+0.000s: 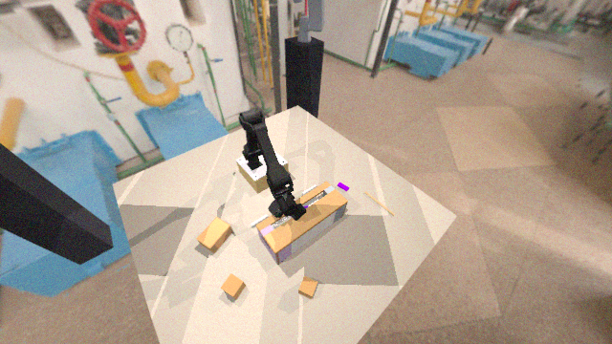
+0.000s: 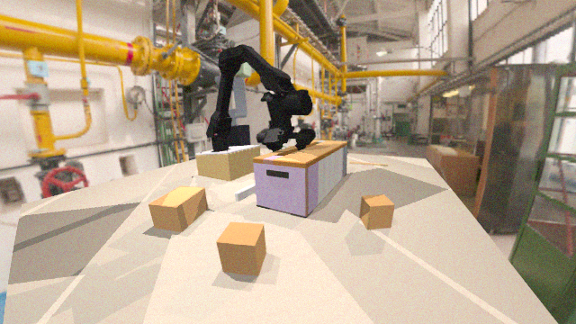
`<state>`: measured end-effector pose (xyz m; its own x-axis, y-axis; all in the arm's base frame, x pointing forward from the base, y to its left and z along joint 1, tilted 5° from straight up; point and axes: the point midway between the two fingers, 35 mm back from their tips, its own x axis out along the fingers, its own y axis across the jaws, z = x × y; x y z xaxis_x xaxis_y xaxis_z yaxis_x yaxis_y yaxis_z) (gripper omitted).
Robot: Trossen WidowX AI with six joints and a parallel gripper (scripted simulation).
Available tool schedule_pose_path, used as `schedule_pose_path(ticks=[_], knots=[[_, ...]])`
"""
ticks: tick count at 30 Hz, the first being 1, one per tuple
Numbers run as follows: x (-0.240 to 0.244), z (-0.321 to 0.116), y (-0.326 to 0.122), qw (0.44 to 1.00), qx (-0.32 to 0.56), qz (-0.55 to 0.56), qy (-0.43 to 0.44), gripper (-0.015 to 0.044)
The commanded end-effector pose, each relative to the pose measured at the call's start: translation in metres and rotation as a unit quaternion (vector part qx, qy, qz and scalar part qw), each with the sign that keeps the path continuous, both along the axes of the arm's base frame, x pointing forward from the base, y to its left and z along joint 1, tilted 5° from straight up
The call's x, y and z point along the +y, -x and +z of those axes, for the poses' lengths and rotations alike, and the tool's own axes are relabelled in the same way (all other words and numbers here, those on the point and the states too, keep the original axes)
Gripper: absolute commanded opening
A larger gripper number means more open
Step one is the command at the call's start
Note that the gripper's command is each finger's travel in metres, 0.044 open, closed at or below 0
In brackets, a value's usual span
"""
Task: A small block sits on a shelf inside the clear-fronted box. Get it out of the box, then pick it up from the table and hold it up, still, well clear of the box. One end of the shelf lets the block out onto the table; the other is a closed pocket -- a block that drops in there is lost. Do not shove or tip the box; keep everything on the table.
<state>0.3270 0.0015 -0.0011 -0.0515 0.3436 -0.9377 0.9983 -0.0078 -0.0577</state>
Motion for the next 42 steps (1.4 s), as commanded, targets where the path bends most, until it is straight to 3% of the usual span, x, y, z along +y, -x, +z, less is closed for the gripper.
schedule_pose_path(ticks=[1, 42], knots=[[0.003, 0.0, 0.0, 1.0, 0.0, 0.001, 0.001, 0.04], [0.021, 0.0, 0.0, 1.0, 0.0, 0.001, 0.0, 0.04]])
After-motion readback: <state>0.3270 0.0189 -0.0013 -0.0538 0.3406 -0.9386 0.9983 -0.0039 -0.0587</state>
